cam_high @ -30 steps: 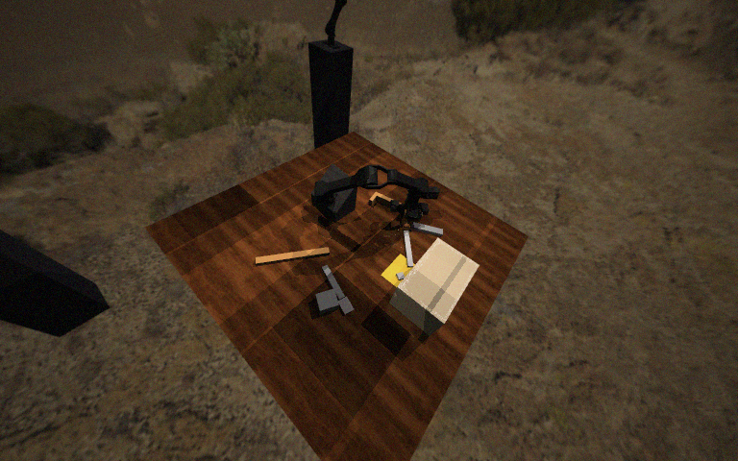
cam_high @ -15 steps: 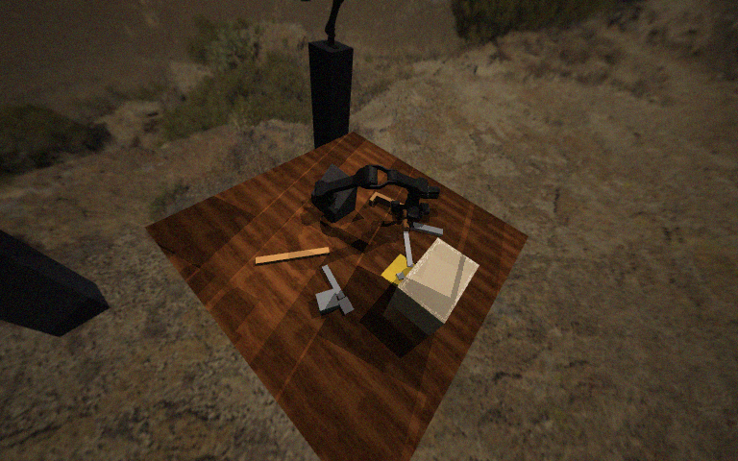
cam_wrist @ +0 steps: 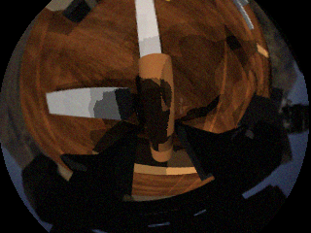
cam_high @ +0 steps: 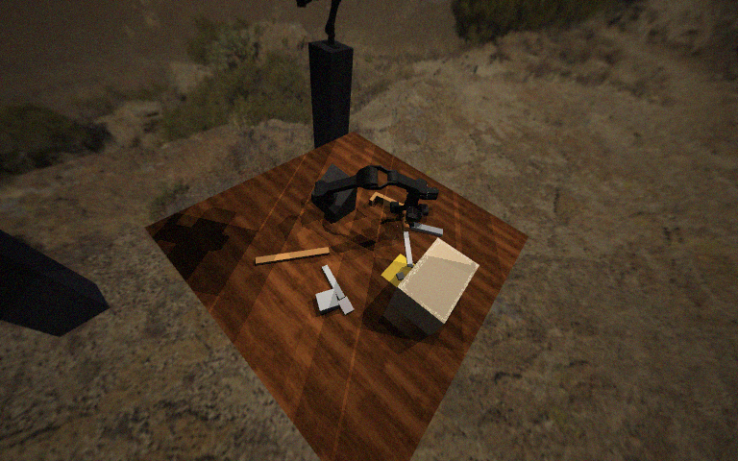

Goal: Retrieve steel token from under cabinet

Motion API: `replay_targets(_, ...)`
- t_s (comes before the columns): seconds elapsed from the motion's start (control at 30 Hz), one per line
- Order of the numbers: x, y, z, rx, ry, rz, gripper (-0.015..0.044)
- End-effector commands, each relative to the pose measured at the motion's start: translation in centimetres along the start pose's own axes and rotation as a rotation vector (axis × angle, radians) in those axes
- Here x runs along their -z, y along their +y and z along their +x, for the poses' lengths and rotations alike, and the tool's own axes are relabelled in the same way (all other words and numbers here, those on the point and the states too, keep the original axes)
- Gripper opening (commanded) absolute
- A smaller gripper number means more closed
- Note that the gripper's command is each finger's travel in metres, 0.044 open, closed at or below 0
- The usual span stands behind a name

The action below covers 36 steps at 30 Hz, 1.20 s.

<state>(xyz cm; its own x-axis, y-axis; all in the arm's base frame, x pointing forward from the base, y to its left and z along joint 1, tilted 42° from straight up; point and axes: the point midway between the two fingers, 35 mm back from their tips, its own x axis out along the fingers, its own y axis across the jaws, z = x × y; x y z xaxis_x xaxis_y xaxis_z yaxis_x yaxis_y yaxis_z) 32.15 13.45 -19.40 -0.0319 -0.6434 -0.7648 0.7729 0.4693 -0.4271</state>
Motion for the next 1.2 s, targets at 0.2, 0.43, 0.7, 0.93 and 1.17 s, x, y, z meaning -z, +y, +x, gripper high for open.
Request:
replay_targets(0.2, 0.0, 0.1, 0.0, -0.001, 0.000, 0.001, 0.0158)
replay_targets(0.43, 0.0, 0.1, 0.0, -0.001, 0.000, 0.001, 0.0111)
replay_targets(0.7, 0.0, 0.1, 0.0, -0.001, 0.000, -0.002, 0.0000)
replay_targets(0.93, 0.0, -0.1, 0.0, 0.003, 0.000, -0.007, 0.0000)
replay_targets(1.17, 1.1, 0.0, -0.2, 0.003, 0.000, -0.007, 0.0000)
